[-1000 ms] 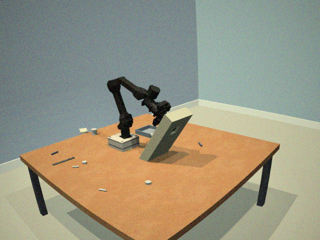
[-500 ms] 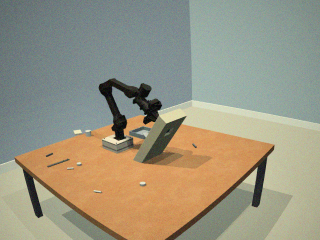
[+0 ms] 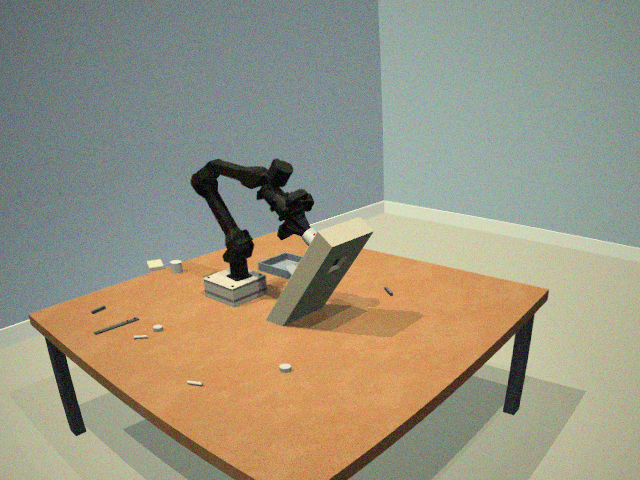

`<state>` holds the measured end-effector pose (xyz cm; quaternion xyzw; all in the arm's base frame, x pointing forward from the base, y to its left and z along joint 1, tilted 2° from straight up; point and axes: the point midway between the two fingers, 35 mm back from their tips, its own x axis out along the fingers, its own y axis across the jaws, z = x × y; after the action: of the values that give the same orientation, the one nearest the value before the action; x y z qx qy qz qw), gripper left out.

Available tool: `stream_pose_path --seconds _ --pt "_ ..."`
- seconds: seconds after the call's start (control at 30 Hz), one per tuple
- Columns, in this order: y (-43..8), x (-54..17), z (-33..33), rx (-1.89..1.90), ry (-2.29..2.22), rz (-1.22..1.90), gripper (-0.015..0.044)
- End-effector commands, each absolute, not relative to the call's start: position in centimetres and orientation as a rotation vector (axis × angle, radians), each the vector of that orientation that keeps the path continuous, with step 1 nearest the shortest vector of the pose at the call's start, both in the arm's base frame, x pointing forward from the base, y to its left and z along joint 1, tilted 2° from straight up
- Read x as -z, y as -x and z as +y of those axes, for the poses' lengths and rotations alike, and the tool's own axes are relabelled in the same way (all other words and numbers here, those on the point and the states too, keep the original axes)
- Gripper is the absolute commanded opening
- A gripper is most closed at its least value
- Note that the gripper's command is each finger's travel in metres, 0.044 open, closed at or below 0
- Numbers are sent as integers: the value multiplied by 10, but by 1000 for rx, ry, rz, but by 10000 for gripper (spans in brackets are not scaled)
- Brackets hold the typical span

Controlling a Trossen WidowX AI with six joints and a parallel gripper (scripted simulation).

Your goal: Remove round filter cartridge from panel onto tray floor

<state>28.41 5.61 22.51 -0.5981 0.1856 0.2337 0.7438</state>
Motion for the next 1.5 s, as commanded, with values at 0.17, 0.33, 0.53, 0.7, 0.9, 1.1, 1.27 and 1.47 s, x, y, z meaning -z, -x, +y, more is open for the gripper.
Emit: stream_pose_path --seconds 0.17,0.33,0.53,0.7,0.9,1.1,1.27,1.47 --pt "-271 -205 53 -503 1306 403 0" --pt "-264 -189 51 -503 1306 404 0" --pt "-255 -170 49 -504 1306 405 0" --pt "-254 -165 49 -515 1310 411 26" --pt "-254 -165 49 -515 1310 411 109" --pt "-254 -165 49 -515 1310 411 109" --pt "-251 -161 48 -504 1306 405 109" --pt "-277 -215 54 -502 1306 403 109"
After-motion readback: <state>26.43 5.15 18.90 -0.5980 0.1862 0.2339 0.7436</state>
